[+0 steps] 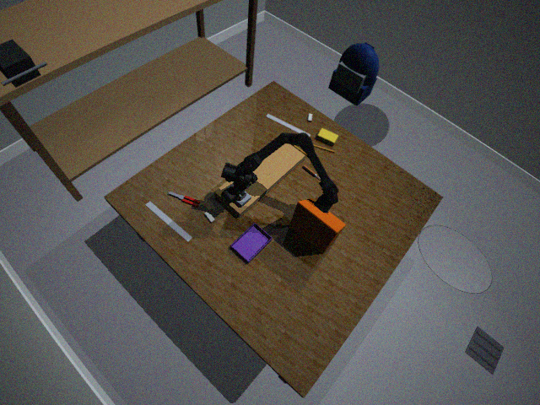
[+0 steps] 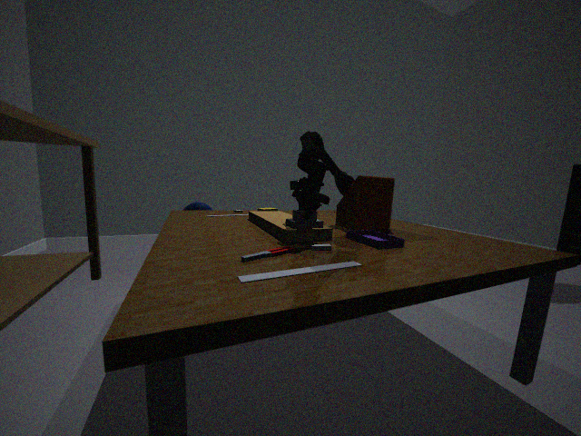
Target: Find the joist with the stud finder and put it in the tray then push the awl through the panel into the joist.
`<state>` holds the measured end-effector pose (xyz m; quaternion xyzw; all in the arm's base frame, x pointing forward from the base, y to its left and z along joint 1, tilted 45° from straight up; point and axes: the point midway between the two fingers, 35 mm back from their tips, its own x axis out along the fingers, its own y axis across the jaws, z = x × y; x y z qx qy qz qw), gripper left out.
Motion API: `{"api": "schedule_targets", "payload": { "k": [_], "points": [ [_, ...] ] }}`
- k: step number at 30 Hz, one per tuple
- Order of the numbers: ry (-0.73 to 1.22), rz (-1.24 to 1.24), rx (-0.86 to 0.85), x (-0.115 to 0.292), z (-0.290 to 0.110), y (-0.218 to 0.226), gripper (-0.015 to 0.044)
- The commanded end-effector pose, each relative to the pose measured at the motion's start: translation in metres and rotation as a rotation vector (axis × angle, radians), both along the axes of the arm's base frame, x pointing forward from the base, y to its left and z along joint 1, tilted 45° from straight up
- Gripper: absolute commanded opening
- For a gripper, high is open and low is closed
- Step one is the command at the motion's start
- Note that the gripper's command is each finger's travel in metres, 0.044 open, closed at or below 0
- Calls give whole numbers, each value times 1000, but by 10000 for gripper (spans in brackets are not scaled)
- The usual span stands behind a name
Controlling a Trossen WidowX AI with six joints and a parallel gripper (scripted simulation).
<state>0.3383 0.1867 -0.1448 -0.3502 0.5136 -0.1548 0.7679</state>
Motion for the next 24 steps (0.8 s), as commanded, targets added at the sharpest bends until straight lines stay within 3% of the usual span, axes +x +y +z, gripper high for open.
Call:
{"api": "schedule_targets", "payload": {
  "k": [1, 24],
  "points": [
    [0, 0, 0, 0, 0, 0, 0],
    [3, -2, 1, 4, 22, -24, 0]
  ]
}}
